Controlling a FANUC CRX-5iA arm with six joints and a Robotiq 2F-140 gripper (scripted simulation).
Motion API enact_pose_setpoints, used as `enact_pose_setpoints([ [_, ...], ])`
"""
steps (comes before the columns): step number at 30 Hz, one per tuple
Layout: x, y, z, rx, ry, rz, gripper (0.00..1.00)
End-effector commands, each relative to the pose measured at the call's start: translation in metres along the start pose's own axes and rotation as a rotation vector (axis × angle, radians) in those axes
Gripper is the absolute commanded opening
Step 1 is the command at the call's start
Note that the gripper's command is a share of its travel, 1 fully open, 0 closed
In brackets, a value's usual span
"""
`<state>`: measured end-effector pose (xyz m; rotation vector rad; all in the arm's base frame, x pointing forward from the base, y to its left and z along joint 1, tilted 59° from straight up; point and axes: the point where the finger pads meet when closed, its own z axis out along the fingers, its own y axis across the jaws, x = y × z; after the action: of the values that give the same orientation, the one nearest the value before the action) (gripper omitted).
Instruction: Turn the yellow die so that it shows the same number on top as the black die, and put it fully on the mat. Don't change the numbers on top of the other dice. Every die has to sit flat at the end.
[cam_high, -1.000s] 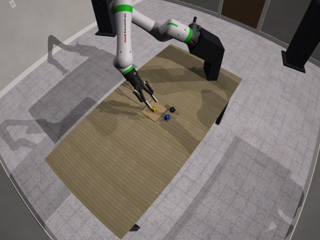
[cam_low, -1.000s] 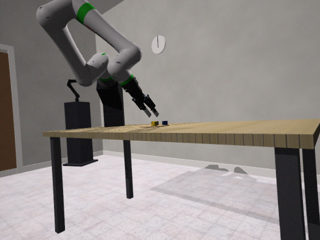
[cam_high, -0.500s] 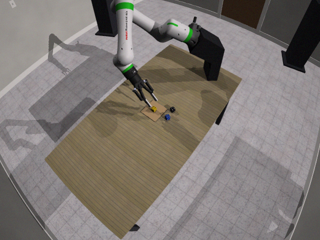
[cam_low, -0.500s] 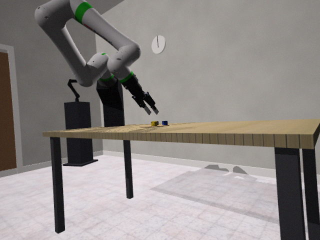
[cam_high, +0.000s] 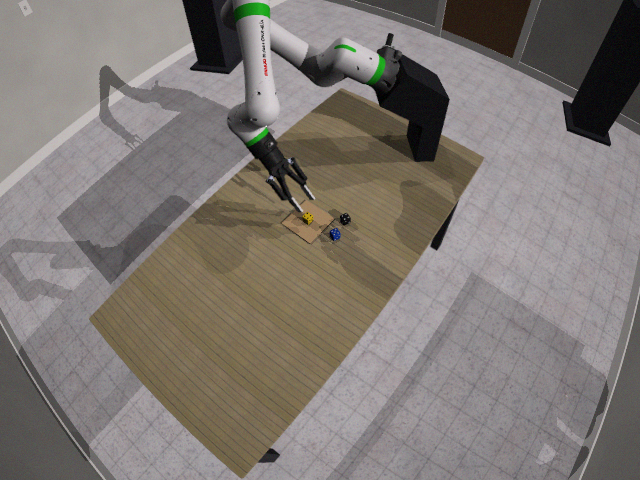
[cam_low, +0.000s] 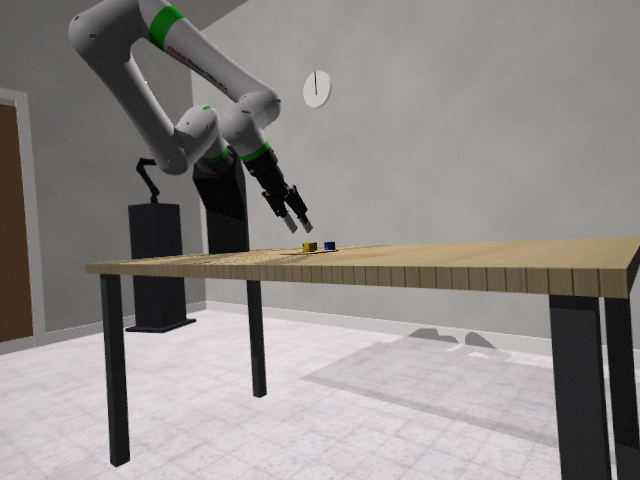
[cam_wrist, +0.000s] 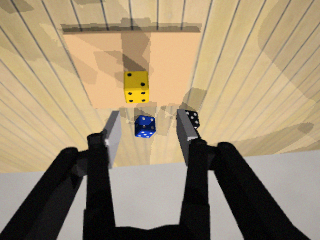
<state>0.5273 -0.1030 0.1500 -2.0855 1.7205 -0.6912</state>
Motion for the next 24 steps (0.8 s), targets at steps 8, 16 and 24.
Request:
enact_pose_setpoints([
  [8,-0.01,-0.007,-0.001,0.024,0.147,-0.001,0.4],
  [16,-0.023,-0.011,-0.001,0.041,0.164,-0.007,0.4],
  [24,-0.022,-0.008,0.001,0.028,0.19,-0.005,0.4],
])
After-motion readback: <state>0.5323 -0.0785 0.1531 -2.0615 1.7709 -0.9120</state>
